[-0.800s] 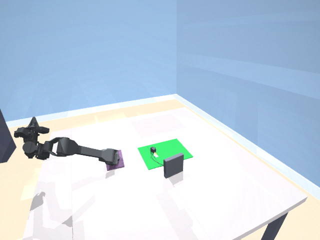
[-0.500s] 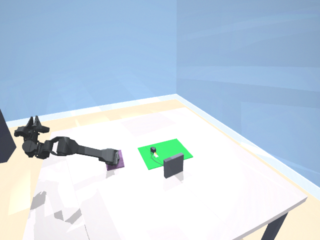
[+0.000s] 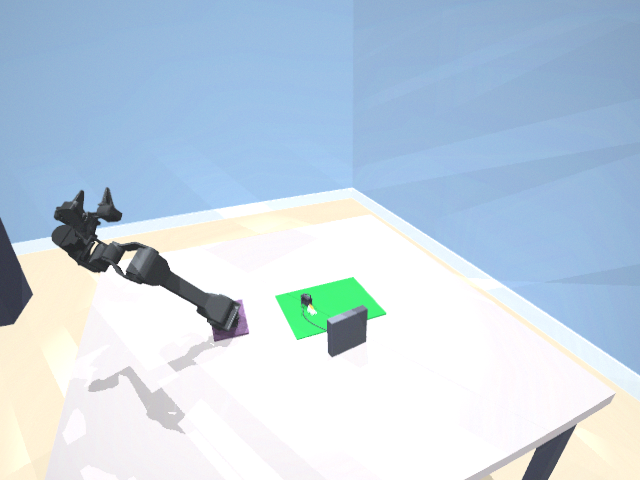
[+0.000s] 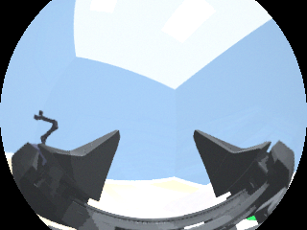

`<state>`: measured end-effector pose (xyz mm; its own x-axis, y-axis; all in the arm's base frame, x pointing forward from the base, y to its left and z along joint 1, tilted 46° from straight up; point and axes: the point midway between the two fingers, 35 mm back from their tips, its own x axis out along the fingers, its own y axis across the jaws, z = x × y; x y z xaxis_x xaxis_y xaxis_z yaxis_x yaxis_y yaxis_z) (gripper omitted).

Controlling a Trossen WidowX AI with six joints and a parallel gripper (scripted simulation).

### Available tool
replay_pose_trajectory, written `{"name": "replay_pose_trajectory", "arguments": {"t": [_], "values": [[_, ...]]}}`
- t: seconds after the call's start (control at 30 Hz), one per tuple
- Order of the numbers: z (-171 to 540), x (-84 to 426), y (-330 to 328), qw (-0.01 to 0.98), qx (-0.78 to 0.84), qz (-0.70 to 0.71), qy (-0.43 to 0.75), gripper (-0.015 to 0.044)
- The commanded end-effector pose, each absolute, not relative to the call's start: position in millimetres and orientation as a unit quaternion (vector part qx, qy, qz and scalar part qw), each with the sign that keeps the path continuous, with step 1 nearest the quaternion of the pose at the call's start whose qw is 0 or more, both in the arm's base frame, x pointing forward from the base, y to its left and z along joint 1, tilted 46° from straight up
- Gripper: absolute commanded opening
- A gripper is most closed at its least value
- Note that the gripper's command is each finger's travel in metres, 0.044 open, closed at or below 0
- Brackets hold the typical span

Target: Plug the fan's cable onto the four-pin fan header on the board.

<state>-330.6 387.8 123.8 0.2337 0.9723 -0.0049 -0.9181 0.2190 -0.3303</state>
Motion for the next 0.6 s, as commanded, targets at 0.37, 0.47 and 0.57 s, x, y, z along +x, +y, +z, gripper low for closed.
{"name": "replay_pose_trajectory", "arguments": {"t": [0.37, 0.47, 0.57], "values": [[92.5, -156.8, 494.7, 0.841, -0.155, 0.519, 0.020, 0.0440], [83.5, -109.9, 504.6, 0.859, -0.154, 0.485, 0.060, 0.0440], [74.5, -62.8, 508.5, 0.876, -0.151, 0.446, 0.102, 0.0440]]}}
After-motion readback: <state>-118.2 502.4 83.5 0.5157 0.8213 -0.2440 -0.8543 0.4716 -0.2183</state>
